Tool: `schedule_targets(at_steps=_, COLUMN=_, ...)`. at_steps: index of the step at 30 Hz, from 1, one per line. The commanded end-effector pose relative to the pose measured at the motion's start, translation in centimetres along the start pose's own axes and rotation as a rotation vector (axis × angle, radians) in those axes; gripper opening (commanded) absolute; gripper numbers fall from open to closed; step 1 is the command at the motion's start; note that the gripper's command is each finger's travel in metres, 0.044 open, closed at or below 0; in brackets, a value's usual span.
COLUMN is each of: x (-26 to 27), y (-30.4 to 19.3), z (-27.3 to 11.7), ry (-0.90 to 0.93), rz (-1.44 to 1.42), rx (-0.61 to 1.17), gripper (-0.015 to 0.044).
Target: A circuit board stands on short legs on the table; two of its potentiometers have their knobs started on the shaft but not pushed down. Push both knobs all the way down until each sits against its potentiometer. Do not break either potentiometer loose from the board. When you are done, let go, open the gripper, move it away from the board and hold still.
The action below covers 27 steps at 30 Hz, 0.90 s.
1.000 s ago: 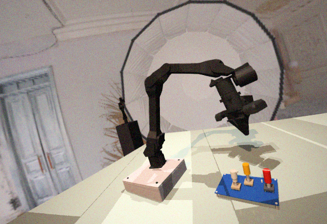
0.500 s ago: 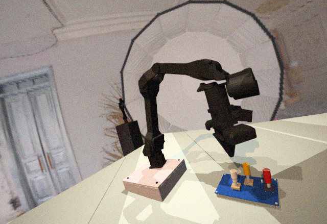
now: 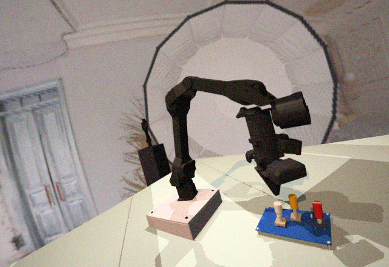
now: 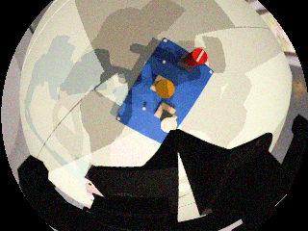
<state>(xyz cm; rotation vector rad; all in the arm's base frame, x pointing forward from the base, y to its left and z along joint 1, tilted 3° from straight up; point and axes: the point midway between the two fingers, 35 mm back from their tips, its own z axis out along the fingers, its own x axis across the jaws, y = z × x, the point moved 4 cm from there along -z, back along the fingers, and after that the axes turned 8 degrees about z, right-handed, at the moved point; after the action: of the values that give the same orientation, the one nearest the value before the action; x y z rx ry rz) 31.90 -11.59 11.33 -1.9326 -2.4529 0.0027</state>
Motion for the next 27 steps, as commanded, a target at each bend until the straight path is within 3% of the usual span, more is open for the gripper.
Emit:
schedule_targets(at_steps=1, x=0.2, y=-0.1, z=0.8, ry=0.011, rz=-0.002, rx=0.006, gripper=0.0000)
schedule_targets(at_steps=27, x=0.2, y=-0.2, z=2.1, ry=0.011, rz=-0.002, rx=0.006, gripper=0.0000)
